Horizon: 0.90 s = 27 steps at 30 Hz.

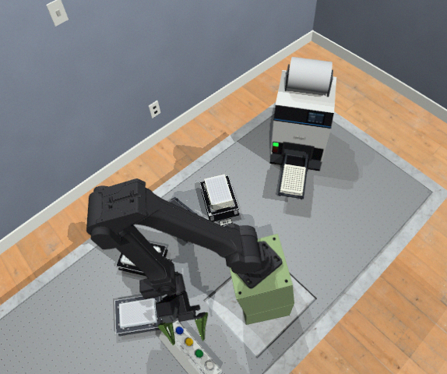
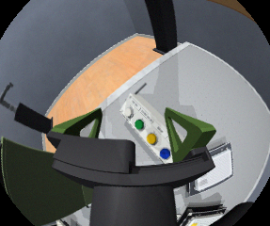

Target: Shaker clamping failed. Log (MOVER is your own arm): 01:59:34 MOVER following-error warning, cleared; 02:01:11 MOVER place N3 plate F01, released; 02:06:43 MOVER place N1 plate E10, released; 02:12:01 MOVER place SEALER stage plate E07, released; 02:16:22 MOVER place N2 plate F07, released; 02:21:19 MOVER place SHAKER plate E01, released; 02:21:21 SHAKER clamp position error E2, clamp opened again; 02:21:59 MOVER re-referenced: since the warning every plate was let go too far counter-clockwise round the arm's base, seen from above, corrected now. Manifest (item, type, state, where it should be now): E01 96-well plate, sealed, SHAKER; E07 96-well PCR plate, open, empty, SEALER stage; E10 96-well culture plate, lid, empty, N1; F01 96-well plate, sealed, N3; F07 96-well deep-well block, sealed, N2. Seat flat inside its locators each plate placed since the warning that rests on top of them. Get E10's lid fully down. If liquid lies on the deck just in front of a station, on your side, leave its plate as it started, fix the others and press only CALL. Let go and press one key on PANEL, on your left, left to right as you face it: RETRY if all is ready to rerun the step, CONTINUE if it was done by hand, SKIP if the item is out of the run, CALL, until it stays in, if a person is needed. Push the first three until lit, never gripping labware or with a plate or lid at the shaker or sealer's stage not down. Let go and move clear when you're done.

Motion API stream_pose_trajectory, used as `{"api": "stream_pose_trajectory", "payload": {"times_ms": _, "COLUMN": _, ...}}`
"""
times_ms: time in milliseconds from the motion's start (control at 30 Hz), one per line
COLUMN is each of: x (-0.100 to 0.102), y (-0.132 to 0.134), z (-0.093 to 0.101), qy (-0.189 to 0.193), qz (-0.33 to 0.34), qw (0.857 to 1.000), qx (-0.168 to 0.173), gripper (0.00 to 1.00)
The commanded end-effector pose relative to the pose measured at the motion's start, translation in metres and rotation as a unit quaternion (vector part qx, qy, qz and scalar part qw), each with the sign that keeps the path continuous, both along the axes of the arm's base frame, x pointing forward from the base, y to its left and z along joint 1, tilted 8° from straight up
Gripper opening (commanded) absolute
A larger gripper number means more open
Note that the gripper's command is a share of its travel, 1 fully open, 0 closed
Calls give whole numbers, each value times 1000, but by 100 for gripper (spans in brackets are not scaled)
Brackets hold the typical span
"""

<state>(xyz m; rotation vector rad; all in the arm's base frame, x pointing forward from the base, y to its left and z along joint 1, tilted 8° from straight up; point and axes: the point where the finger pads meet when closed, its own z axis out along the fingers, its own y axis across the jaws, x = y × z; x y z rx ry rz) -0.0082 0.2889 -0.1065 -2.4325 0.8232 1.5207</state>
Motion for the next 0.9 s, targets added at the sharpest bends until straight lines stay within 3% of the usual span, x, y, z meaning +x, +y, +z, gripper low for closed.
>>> {"api": "stream_pose_trajectory", "payload": {"times_ms": 0, "x": 0, "y": 0, "z": 1, "qy": 0, "qz": 0, "qw": 1000, "qx": 1, "gripper": 100}}
{"api": "stream_pose_trajectory", "payload": {"times_ms": 533, "x": 0, "y": 0, "z": 1, "qy": 0, "qz": 0, "qw": 1000, "qx": 1, "gripper": 100}}
{"api": "stream_pose_trajectory", "payload": {"times_ms": 867, "x": 51, "y": -8, "z": 1, "qy": -15, "qz": -133, "qw": 985, "qx": -108, "gripper": 100}}
